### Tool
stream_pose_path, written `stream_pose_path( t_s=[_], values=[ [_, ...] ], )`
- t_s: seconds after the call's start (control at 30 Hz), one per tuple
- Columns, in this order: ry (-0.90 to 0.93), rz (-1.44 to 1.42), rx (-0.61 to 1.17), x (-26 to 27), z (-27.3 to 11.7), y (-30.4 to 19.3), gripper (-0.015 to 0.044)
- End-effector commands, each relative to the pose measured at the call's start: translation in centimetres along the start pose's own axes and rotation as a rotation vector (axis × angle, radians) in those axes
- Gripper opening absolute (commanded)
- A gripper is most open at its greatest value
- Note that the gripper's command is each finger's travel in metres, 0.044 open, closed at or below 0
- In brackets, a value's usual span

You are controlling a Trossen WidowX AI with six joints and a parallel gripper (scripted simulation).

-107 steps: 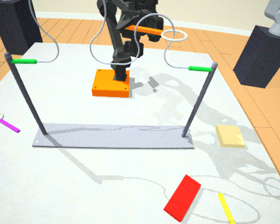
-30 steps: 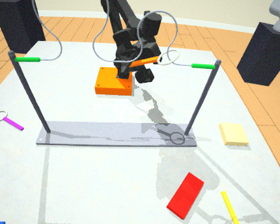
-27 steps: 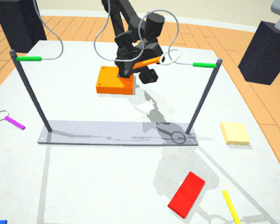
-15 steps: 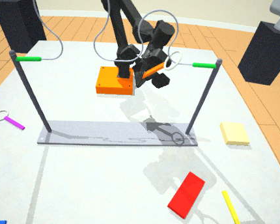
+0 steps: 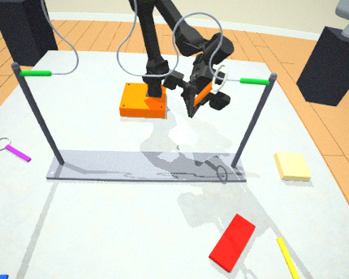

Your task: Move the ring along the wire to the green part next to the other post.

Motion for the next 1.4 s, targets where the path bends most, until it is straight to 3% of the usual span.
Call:
stream_pose_path(
  t_s=[0.0, 0.47, 1.37],
  values=[
    [0.029, 0.06, 0.019, 1.0, -0.1, -0.2, -0.015],
    [0.101, 0.23, 0.059, 4.2, -0.9, -0.2, -0.015],
    [0.12, 0.274, 0.068, 7.2, -1.7, 0.0, -0.015]
  ],
)
Point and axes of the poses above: the point midway between the two fingers, 35 mm back from their tips, its own z axis out along the fingers, its own x axis across the jaws, y = z × x, the point moved 8 cm from there along -z, back along the fingers, and after that the axes turned 13 degrees about z, right-handed, at the moved point
